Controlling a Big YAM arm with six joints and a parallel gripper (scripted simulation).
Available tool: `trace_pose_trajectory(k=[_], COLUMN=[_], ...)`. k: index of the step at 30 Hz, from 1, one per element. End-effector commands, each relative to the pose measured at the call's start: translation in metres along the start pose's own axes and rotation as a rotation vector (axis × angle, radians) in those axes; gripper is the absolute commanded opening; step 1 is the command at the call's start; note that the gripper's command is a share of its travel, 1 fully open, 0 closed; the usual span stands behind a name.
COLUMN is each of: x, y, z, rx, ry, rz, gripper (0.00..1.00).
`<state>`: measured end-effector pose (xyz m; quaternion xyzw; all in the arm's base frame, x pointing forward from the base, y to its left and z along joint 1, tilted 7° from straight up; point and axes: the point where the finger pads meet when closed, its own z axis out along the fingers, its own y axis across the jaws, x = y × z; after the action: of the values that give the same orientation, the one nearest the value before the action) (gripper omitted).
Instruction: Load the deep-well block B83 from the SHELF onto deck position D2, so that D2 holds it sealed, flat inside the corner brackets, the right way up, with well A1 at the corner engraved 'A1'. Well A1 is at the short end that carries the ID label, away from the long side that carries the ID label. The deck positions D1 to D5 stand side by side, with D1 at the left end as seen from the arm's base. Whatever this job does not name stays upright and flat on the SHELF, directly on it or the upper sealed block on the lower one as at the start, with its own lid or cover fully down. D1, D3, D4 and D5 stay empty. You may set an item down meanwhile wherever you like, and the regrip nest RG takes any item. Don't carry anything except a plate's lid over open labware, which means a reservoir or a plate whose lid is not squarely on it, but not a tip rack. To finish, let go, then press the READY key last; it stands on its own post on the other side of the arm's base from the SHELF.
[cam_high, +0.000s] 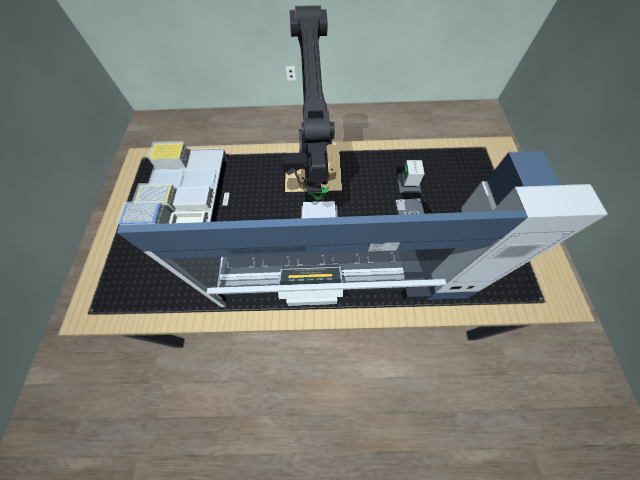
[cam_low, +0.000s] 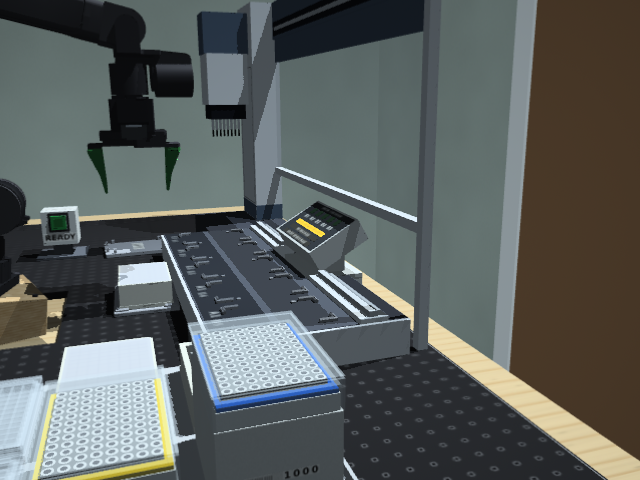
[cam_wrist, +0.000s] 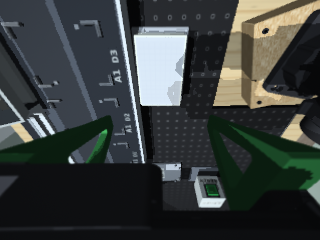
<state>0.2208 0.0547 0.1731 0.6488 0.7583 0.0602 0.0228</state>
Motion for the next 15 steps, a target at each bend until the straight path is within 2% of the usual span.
trace_pose_trajectory(k=[1,2,15], x=[0.003,0.002,0.002], y=[0.004,0.004,0.004], z=[0.002,0.002,0.025], rx=[-0.010,-0.018,-0.009], ry=[-0.001,-0.001,-0.002], rz=[0.002,0.005,0.003], gripper=[1.00,1.00,1.00])
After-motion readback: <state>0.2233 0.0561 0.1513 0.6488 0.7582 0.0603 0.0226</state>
